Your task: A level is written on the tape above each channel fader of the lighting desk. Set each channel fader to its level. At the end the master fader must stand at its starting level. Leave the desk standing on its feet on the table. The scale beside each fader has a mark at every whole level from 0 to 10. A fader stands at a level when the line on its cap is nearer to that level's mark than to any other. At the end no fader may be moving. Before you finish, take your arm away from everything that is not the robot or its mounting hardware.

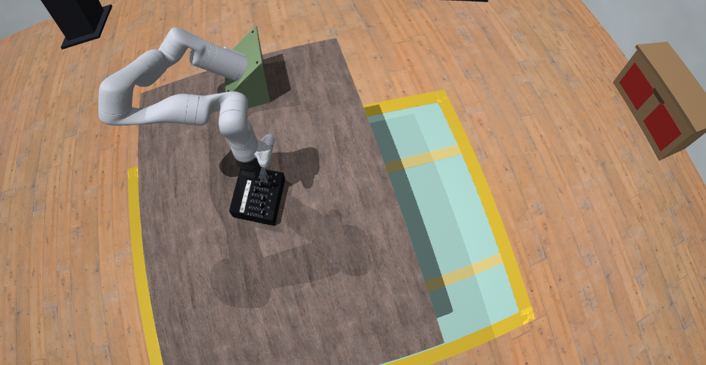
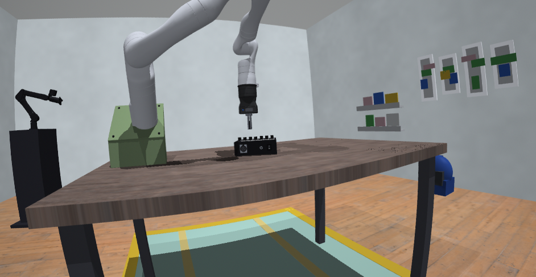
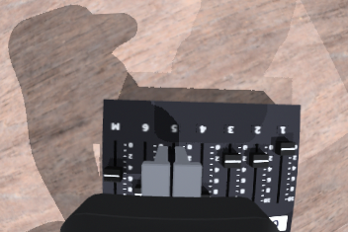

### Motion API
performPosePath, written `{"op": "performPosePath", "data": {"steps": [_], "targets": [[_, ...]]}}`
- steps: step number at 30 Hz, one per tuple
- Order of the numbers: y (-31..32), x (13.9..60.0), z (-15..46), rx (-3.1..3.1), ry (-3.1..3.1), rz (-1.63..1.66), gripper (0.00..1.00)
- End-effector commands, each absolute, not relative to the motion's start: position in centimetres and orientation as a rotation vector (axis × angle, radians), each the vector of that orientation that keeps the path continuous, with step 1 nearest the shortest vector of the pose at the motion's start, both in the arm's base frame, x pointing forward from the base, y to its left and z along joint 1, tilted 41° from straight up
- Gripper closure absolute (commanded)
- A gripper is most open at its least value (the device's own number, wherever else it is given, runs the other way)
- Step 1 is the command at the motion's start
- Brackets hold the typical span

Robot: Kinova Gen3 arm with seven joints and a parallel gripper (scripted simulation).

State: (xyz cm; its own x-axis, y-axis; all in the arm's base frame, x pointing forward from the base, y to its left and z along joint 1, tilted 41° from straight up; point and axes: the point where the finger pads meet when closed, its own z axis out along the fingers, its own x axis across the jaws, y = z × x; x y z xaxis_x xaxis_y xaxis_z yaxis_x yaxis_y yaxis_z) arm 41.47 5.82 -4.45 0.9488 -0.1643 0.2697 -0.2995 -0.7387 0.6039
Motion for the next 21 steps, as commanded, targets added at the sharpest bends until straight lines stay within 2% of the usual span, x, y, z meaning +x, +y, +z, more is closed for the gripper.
{"op": "performPosePath", "data": {"steps": [1, 13, 14, 21], "targets": [[6.14, 41.65, -4.16, 2.417, -0.325, 0.268, 1.0], [6.14, 41.64, -4.16, 2.417, -0.325, 0.268, 1.0], [6.14, 41.64, -4.16, 2.417, -0.325, 0.268, 0.0], [6.74, 41.55, -3.46, 2.417, -0.325, 0.268, 0.0]]}}
